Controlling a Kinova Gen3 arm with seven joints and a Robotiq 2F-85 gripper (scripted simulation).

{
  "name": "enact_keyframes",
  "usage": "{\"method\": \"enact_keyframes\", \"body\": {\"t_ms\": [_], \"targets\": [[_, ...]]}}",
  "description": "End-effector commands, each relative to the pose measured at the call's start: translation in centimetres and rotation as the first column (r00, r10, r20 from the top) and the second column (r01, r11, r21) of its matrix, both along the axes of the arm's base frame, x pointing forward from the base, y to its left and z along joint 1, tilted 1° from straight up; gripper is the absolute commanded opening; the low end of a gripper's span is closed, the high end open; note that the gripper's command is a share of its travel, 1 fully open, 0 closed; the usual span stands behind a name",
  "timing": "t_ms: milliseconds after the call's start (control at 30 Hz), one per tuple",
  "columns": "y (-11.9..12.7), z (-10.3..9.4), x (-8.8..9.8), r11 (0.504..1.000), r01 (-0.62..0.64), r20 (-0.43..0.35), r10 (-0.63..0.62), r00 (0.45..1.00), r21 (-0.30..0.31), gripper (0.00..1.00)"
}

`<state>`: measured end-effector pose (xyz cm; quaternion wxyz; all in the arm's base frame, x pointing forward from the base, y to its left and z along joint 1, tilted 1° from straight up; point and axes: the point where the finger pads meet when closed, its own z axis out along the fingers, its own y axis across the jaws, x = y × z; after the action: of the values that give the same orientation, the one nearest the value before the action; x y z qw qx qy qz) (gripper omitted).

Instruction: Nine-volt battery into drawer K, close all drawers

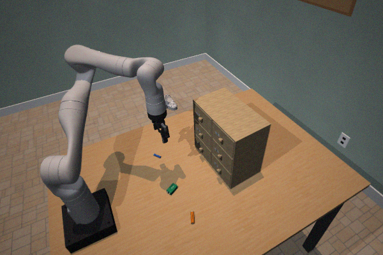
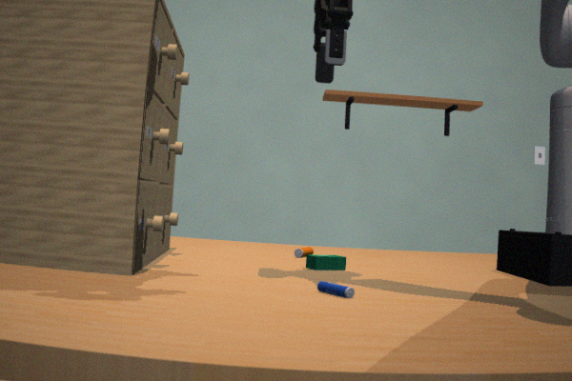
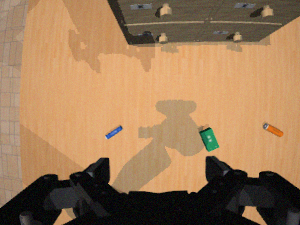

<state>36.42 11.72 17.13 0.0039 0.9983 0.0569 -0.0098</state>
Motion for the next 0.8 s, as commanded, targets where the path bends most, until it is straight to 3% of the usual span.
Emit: {"method": "enact_keyframes", "body": {"t_ms": [0, 767], "targets": [[0.73, -0.04, -0.15, 1.0, -0.018, 0.0, 0.018, 1.0, -0.005, 1.0], [0.79, -0.65, 0.31, 1.0, -0.019, 0.047, 0.019, 0.999, 0.0, 1.0]]}}
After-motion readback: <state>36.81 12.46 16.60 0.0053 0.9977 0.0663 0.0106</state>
